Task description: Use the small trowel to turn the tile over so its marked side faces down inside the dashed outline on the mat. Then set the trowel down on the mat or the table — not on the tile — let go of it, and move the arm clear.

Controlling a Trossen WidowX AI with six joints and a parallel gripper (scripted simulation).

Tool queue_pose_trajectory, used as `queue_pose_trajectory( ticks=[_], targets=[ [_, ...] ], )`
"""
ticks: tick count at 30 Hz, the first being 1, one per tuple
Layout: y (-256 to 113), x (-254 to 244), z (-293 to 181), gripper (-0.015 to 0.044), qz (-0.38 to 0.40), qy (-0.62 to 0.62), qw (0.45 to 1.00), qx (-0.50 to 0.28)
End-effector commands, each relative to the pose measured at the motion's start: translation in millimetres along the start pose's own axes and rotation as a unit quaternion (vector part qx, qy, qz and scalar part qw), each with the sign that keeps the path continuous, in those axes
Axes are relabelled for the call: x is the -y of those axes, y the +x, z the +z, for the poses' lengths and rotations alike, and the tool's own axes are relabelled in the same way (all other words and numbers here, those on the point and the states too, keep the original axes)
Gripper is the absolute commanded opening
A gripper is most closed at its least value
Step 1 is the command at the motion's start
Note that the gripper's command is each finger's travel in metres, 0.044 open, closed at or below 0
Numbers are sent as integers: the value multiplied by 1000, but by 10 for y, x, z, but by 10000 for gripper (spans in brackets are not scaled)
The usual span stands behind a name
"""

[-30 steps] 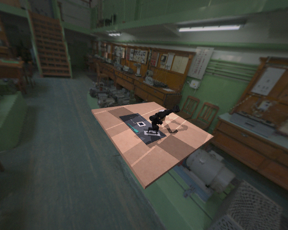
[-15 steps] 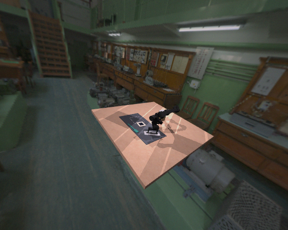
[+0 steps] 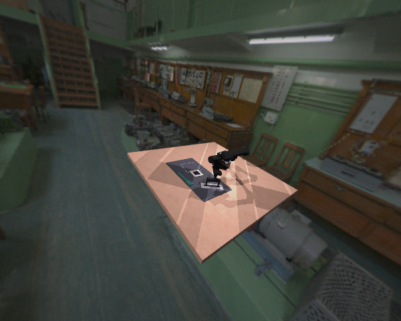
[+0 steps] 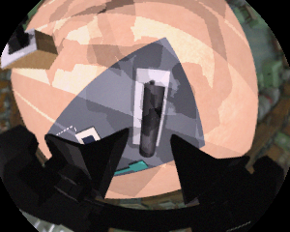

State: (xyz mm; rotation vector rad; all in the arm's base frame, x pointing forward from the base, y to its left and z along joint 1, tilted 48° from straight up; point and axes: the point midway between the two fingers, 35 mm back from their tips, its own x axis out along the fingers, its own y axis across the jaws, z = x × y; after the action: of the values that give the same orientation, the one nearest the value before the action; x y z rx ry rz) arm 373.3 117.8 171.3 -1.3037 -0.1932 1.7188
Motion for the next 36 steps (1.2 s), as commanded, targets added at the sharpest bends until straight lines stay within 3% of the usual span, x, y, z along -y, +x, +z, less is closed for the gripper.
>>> queue_pose_trajectory(
  ticks=[1, 18, 36],
  targets=[
    [-10, 10, 1, 270, -2, 57, 998, 0],
    [-7, 8, 3, 270, -2, 345, 939, 1],
    [-4, 6, 4, 270, -2, 617, 787, 1]
  ],
)
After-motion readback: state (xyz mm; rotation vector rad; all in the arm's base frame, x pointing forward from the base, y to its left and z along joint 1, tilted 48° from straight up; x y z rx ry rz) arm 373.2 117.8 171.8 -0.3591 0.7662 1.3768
